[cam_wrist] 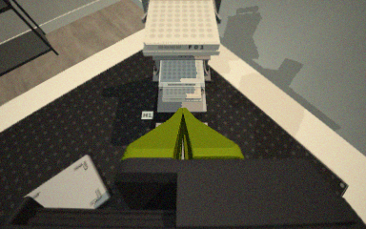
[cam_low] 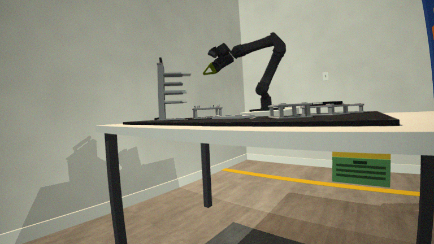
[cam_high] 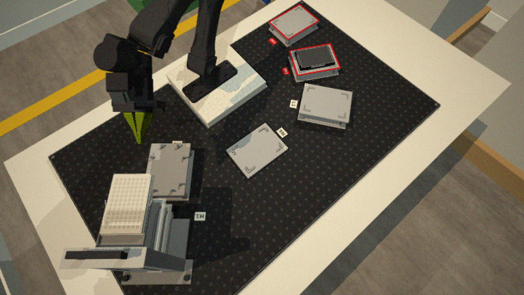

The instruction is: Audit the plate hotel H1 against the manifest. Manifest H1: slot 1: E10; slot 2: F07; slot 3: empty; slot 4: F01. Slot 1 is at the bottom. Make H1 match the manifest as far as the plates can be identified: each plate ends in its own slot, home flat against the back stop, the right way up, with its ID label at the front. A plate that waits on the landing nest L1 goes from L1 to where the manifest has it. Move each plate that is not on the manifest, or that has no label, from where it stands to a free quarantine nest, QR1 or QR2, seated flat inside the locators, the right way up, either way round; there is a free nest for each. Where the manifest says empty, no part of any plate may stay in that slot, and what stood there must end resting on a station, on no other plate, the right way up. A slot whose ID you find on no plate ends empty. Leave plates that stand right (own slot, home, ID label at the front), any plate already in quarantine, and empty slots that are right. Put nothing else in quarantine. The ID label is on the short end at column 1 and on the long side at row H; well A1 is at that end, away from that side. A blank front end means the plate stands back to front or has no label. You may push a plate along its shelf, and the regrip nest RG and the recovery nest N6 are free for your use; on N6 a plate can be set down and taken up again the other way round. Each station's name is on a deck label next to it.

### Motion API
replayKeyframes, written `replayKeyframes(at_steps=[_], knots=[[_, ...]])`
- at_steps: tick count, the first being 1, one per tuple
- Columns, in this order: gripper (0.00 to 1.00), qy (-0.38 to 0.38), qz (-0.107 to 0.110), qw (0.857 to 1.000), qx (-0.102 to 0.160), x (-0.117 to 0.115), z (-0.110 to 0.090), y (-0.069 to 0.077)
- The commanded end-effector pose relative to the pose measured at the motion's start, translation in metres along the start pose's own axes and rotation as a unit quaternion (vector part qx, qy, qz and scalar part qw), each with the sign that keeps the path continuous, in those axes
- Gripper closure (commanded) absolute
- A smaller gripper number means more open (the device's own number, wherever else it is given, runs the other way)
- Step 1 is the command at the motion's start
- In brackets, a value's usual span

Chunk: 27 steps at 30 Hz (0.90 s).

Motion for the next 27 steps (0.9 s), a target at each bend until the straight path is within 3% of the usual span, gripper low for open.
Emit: replayKeyframes(at_steps=[1,27], knots=[[1.0,0.002,0.001,1.0,-0.004,0.0,0.003,0.002],[1.0,0.002,0.001,1.0,-0.005,0.0,0.009,-0.01]])
Point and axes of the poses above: the point where the finger pads meet when closed, its own y axis back along the fingers, its own x axis across the jaws, z = x × y, the point moved 5 cm from there along y, back along the fingers, and after that the axes turned 5 degrees about y, right-handed, at the moved point
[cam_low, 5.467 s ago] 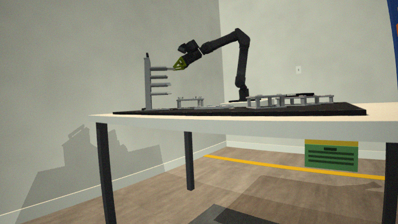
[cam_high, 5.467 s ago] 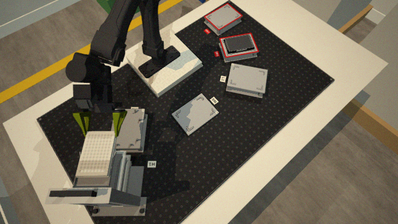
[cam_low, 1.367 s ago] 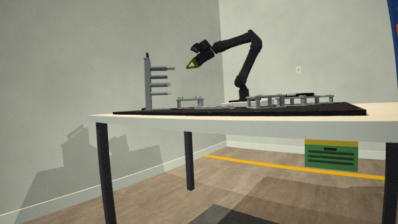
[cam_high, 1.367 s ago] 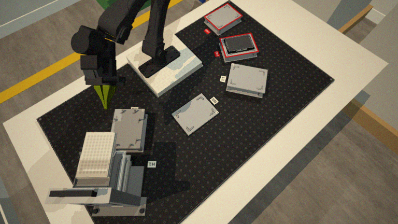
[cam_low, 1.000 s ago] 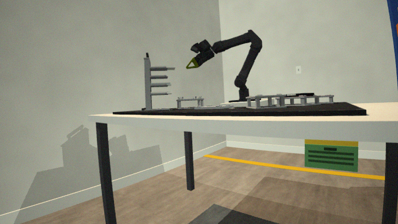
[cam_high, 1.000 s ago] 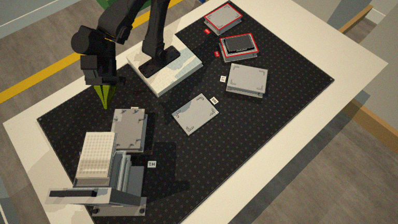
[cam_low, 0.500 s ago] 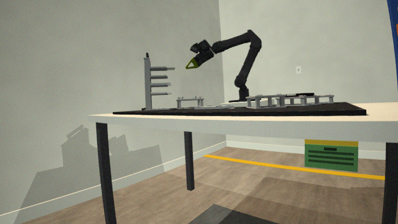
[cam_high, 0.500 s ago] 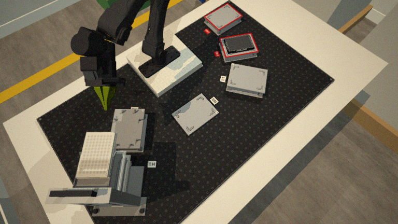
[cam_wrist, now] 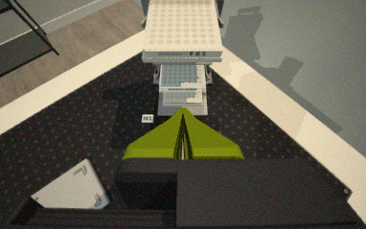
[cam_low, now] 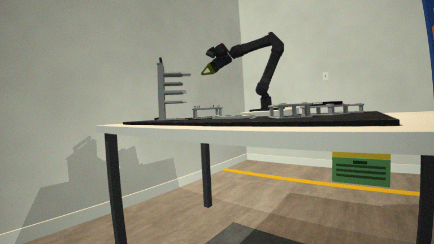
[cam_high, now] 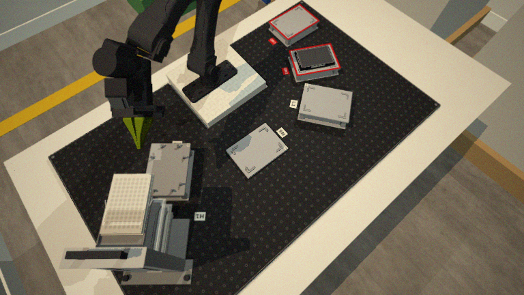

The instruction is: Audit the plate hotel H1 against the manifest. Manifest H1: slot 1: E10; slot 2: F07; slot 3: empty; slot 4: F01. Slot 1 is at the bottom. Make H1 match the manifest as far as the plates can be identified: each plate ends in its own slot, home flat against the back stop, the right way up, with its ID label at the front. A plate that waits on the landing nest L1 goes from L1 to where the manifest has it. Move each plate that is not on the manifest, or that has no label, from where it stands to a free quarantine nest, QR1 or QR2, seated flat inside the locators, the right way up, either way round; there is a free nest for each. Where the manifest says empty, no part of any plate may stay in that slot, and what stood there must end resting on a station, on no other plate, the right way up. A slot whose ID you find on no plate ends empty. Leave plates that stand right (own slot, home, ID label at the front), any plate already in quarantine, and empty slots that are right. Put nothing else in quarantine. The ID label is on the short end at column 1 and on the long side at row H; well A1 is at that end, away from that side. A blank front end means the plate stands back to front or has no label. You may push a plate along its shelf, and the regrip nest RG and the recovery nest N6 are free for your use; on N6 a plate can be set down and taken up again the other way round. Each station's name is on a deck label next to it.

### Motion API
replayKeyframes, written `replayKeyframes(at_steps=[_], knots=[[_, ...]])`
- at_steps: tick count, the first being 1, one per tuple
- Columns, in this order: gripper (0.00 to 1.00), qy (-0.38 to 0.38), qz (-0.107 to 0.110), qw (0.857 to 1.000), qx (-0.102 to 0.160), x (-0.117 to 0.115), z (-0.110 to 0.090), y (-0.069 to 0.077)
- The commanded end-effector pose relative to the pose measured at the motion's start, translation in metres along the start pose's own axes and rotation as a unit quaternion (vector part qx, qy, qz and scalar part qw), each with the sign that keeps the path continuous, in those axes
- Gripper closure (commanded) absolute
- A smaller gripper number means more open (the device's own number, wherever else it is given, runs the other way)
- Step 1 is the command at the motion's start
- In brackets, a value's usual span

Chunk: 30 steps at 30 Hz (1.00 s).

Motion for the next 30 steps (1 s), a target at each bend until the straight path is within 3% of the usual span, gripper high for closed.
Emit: replayKeyframes(at_steps=[1,30], knots=[[1.0,0.002,-0.002,1.0,-0.006,0.0,0.005,0.001],[1.0,0.002,-0.002,1.0,-0.006,-0.001,0.014,-0.014]])
Point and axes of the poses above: the point where the finger pads meet when closed, its own y axis back along the fingers, its own x axis across the jaws, z = x × y, the point moved 5 cm from there along y, back along the fingers, and after that the axes turned 5 degrees about y, right-handed, at the moved point
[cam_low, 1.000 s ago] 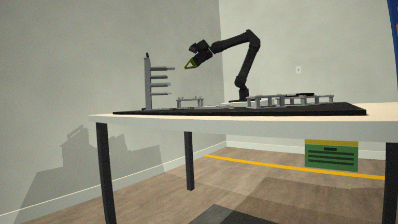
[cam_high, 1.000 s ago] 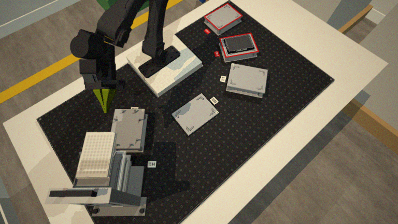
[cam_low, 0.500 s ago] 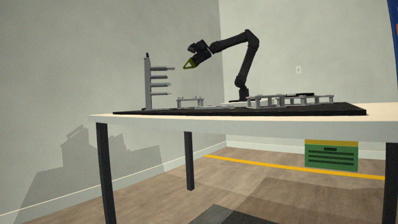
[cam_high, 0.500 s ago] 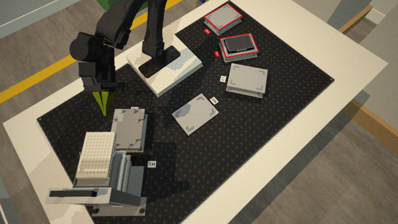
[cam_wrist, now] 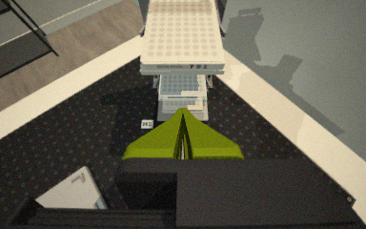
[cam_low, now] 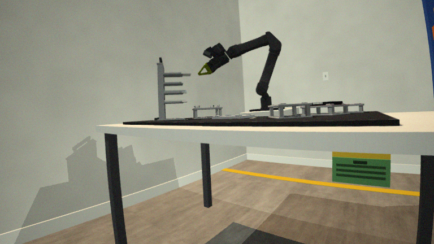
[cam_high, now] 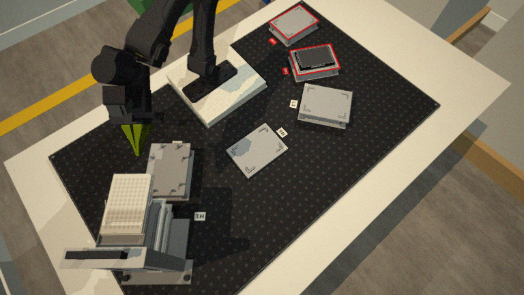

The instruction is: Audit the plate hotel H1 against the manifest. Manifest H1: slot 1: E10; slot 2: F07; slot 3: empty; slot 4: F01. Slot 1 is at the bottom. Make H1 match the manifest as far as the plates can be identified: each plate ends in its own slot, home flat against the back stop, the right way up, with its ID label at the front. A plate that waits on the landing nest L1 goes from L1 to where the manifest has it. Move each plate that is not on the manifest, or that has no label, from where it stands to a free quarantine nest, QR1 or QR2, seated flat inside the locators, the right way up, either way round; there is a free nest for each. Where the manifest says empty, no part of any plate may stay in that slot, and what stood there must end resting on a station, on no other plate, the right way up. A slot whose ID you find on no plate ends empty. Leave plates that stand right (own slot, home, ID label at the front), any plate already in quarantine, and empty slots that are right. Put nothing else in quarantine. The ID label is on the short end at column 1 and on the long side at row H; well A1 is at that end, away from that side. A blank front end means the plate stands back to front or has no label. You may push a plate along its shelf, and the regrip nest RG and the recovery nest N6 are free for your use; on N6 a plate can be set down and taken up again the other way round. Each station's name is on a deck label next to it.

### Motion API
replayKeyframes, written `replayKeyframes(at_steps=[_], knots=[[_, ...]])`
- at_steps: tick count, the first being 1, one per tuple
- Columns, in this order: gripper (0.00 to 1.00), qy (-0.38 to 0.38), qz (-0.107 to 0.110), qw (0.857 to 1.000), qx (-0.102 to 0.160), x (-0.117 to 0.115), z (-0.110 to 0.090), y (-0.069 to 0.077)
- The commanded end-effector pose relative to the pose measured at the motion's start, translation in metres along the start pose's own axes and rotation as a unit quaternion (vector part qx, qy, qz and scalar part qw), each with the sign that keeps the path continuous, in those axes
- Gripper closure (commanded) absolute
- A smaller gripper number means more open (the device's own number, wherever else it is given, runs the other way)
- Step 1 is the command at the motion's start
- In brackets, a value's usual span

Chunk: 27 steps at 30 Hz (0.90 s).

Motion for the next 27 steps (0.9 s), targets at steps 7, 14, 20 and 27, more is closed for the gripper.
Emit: replayKeyframes(at_steps=[7,14,20,27], knots=[[1.0,0.003,-0.002,1.0,-0.007,0.0,0.008,-0.003],[1.0,0.003,-0.002,1.0,-0.007,-0.001,0.009,-0.005],[1.0,0.003,-0.002,1.0,-0.007,-0.001,0.011,-0.009],[1.0,0.003,-0.002,1.0,-0.007,-0.001,0.013,-0.012]])
Point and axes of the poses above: the point where the finger pads meet when closed, its own y axis back along the fingers, its own x axis across the jaws, z = x × y, the point moved 5 cm from there along y, back along the fingers, and after that the axes turned 5 degrees about y, right-handed, at the moved point
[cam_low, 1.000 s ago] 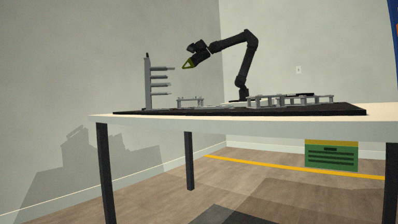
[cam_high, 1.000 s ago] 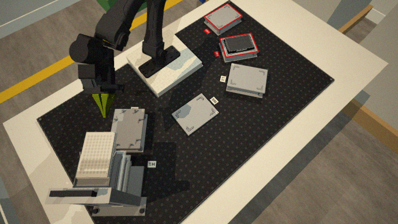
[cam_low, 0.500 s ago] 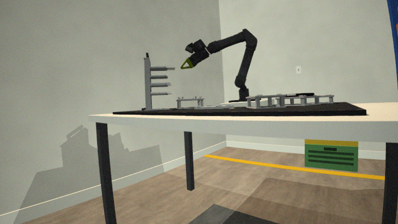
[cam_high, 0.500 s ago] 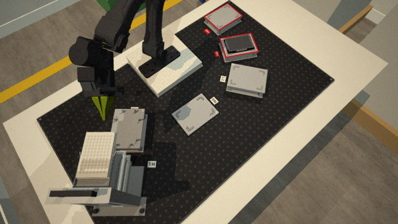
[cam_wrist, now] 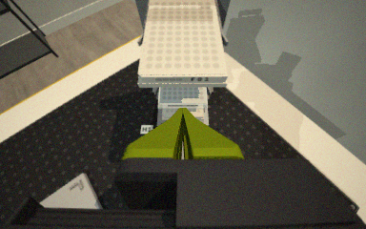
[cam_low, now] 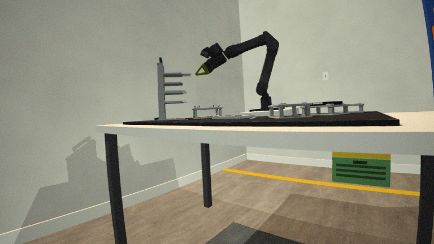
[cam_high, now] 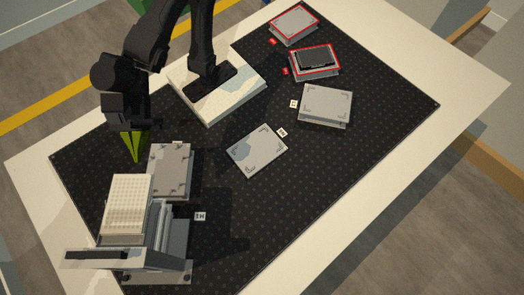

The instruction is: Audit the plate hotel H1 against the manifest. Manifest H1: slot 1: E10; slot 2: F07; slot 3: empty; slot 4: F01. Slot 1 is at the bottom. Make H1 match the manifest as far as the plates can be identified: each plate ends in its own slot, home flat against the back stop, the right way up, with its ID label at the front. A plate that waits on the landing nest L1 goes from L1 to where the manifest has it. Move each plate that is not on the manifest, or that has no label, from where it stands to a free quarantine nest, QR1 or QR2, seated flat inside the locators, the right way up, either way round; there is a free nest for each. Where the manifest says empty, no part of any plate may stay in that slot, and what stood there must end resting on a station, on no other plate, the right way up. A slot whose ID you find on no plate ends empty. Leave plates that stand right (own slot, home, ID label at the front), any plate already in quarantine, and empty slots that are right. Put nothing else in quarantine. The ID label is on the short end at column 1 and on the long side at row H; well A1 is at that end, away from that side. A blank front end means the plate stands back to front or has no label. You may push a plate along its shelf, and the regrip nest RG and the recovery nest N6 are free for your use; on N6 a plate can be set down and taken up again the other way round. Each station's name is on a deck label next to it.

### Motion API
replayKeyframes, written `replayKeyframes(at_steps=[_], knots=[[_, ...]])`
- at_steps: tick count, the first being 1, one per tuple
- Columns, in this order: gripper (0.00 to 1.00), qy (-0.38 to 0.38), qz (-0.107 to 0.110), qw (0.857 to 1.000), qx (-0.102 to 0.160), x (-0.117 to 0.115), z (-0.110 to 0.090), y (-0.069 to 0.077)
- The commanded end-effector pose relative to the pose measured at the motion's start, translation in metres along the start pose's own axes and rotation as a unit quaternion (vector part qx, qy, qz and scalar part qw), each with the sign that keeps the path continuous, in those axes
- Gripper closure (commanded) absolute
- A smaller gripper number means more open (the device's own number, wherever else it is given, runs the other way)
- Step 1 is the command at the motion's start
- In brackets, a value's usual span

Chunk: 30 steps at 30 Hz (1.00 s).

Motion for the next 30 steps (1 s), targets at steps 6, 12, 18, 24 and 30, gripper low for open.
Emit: replayKeyframes(at_steps=[6,12,18,24,30], knots=[[1.0,0.003,-0.003,1.0,-0.008,-0.001,0.008,-0.001],[1.0,0.003,-0.003,1.0,-0.008,-0.001,0.01,-0.004],[1.0,0.003,-0.003,1.0,-0.008,-0.001,0.011,-0.006],[1.0,0.003,-0.003,1.0,-0.008,-0.001,0.013,-0.01],[1.0,0.003,-0.003,1.0,-0.008,-0.001,0.015,-0.013]])
Point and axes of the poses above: the point where the finger pads meet when closed, its own y axis back along the fingers, its own x axis across the jaws, z = x × y, the point moved 5 cm from there along y, back along the fingers, and after that the axes turned 5 degrees about y, right-handed, at the moved point
